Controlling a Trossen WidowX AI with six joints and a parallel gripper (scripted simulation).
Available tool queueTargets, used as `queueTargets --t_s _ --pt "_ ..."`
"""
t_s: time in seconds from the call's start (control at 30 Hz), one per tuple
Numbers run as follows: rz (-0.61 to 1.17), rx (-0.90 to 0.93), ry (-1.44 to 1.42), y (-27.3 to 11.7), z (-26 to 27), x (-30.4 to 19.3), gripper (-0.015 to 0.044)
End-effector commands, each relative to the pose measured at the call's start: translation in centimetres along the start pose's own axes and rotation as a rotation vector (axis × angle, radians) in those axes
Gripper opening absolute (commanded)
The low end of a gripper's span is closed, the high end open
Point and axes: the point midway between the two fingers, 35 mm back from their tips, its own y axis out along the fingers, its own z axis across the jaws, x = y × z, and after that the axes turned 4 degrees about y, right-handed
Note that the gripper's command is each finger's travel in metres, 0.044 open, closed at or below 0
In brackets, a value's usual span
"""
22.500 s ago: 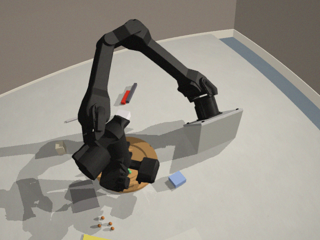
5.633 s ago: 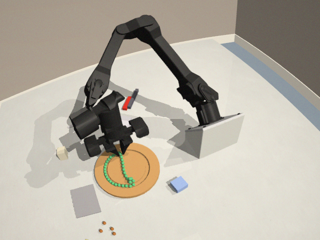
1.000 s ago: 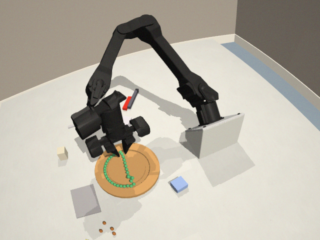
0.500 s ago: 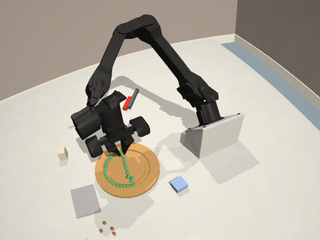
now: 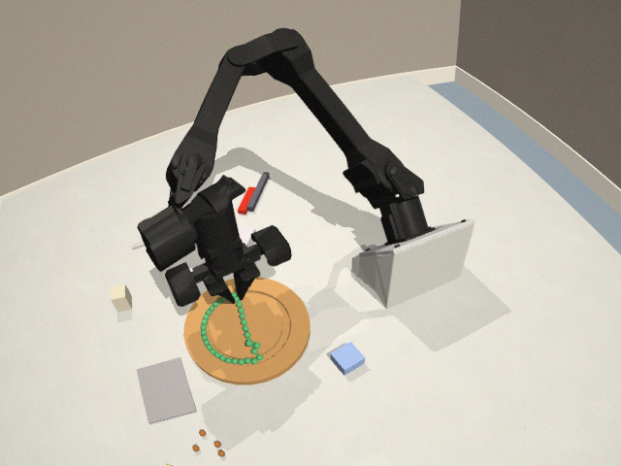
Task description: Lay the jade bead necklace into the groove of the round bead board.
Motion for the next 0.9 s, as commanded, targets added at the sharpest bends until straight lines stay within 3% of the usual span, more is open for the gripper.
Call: queueTargets --t_s 0.0,0.87 --pt "0.000 0.000 0.001 0.0 0.0 0.0 0.0000" --pt "-0.006 -0.003 -0.007 -0.6 -1.1 1.1 0.0000"
